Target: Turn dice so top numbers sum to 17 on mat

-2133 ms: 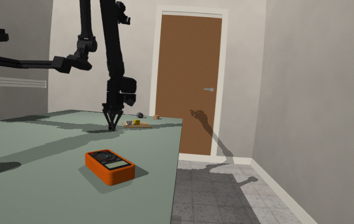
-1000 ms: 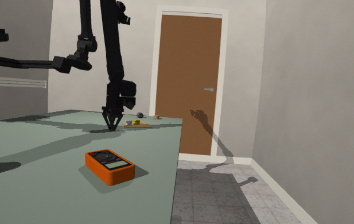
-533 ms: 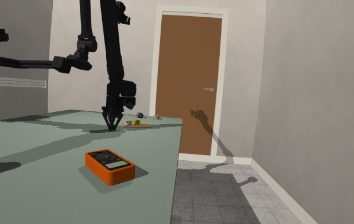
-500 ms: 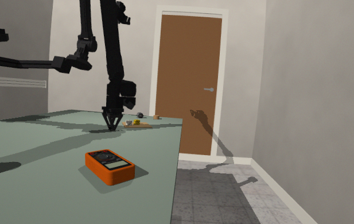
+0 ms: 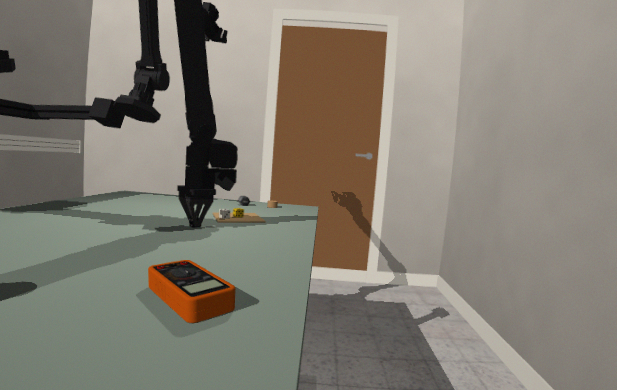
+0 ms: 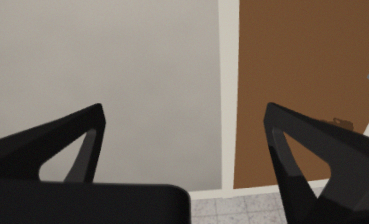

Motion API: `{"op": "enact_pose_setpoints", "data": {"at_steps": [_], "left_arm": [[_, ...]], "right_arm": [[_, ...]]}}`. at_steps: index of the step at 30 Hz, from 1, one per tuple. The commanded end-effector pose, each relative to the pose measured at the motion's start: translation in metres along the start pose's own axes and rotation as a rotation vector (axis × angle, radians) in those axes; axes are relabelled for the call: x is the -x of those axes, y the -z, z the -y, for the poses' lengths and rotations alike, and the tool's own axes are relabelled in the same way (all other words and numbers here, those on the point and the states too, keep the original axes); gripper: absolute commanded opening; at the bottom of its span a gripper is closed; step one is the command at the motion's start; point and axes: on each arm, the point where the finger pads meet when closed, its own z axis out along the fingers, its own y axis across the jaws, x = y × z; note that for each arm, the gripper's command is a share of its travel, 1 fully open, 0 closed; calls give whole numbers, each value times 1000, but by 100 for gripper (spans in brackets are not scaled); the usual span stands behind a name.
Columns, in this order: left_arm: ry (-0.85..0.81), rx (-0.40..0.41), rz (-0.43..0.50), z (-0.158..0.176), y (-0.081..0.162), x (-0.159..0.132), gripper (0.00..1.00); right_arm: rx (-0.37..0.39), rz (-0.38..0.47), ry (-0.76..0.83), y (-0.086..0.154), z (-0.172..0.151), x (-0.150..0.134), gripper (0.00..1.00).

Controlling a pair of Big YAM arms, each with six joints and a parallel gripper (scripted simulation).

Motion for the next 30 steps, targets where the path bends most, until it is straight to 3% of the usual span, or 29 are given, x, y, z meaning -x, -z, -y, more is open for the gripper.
{"op": "enact_pose_setpoints", "data": {"at_steps": [1,20,30], "left_arm": [[6,10,59,-4,11,25,100],[6,10,59,-4,11,25,100],[6,10,59,-4,11,25,100]], "right_arm": [[-3,12,-1,-5,4,5,20],[-3,12,-1,-4,4,6,20],[-3,18,2,41,-2,8,20]]}}
